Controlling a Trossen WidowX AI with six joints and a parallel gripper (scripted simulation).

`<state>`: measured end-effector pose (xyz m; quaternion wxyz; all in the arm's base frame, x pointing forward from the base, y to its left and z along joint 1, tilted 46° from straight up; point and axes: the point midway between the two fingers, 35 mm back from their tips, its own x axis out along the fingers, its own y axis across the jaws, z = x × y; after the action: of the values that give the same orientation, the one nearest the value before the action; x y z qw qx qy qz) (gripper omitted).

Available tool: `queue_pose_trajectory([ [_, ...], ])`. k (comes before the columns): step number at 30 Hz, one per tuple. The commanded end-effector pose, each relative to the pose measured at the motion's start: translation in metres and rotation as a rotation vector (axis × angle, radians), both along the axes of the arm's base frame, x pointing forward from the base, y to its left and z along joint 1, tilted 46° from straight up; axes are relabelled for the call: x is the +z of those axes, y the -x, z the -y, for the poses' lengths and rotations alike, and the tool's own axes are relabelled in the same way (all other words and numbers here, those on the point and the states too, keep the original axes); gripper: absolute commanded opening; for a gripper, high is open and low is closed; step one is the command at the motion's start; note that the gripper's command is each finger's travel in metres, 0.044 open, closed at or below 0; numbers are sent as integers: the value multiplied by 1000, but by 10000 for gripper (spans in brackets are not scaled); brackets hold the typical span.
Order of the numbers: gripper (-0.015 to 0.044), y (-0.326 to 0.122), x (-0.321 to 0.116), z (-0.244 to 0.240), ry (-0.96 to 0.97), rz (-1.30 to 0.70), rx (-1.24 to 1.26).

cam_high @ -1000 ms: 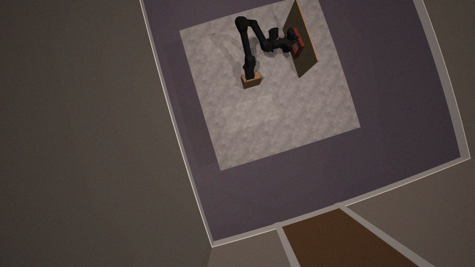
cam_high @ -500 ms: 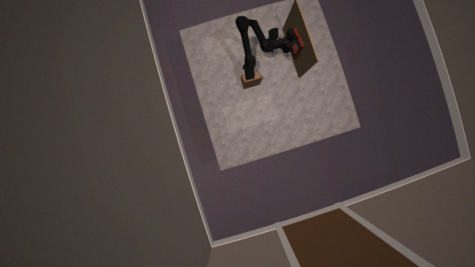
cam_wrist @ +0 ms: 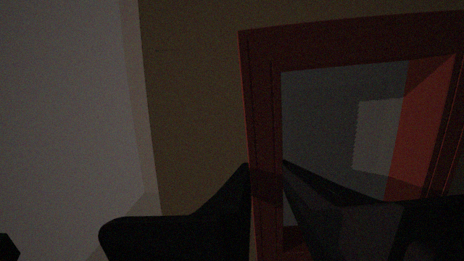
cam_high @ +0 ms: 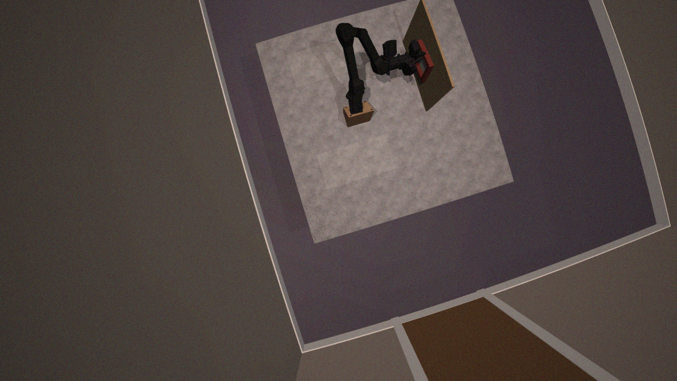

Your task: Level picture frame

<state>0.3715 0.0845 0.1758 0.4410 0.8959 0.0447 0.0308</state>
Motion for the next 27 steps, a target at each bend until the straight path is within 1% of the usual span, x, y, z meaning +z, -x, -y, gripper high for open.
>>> queue_pose_trajectory([
  [1,0,0,0,0,-5,0,0],
  [8,0,0,0,0,-78,-7,2],
  [26,0,0,-1,0,-166,-16,3],
  [27,26,0,-1,0,-145,-15,2],
])
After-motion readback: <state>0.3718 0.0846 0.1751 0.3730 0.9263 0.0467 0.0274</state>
